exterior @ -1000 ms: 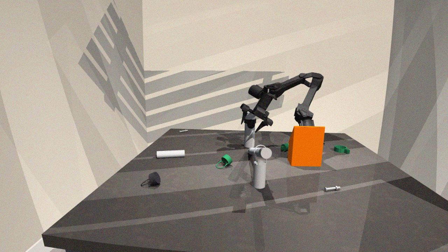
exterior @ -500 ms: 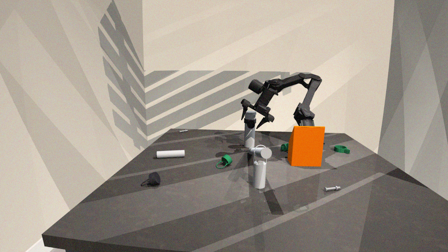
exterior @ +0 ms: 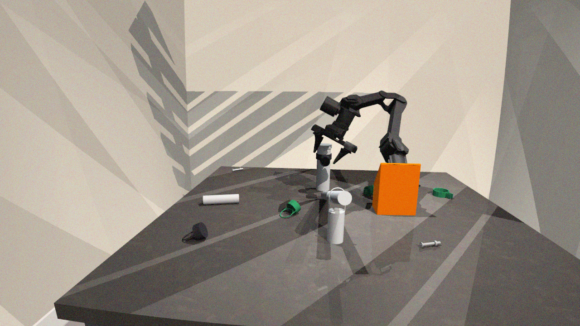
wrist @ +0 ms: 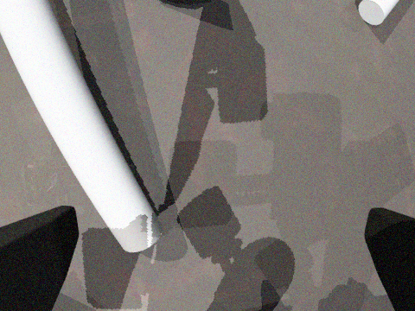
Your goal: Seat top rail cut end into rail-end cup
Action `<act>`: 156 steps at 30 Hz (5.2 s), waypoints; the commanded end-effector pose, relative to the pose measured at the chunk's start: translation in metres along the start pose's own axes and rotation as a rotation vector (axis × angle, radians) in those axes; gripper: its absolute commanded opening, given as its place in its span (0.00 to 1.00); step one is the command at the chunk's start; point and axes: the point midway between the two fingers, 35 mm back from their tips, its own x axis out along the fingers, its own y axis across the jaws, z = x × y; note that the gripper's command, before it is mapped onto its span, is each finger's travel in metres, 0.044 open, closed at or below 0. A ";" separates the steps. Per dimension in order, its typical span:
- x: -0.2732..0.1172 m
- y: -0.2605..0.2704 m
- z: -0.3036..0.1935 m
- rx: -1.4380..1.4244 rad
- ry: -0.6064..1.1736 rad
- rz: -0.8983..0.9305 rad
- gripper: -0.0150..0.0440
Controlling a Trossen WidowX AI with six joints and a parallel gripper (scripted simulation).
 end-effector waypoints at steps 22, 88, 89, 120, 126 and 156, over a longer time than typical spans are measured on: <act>-0.068 0.024 0.080 1.141 0.003 -0.117 1.00; 0.096 0.073 0.046 2.590 0.595 -0.234 1.00; 0.097 0.073 0.046 2.590 0.595 -0.234 1.00; 0.136 0.091 0.032 2.589 0.594 -0.240 0.96; 0.136 0.091 0.032 2.589 0.594 -0.240 0.69; 0.103 0.080 0.040 2.544 0.601 -0.389 0.25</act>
